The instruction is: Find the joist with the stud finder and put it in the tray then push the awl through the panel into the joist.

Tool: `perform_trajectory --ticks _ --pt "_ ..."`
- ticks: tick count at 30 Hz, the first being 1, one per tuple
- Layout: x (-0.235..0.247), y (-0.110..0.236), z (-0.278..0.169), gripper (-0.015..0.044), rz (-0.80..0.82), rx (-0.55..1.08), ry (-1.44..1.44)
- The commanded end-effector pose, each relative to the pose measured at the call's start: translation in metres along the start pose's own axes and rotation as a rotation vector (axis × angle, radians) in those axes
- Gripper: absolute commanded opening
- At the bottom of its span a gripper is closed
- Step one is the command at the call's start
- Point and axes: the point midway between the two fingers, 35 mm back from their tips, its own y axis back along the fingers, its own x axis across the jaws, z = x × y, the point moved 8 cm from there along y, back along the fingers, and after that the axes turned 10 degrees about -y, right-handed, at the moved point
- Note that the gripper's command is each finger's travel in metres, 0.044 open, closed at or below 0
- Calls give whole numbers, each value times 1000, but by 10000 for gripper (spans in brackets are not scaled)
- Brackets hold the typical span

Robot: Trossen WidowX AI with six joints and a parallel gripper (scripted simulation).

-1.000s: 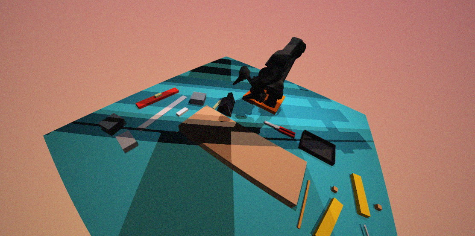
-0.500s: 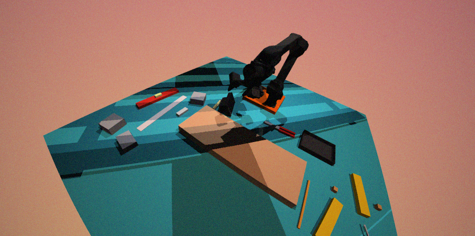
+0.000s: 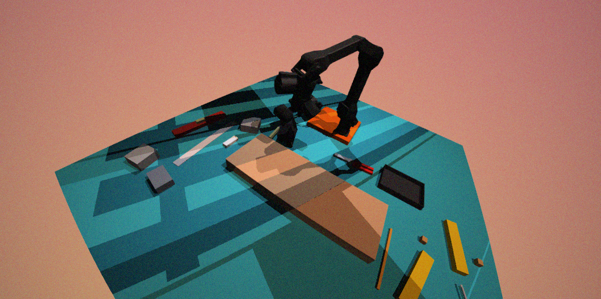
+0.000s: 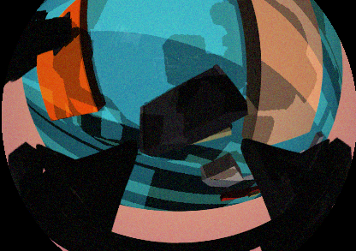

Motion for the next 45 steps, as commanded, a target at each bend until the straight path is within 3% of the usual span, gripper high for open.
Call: perform_trajectory --ticks 1,24,45 --pt "-27 -31 -58 440 -22 -338 543" --pt "-26 -31 -57 440 -22 -338 543" --pt "-27 -63 -49 440 -22 -338 543"
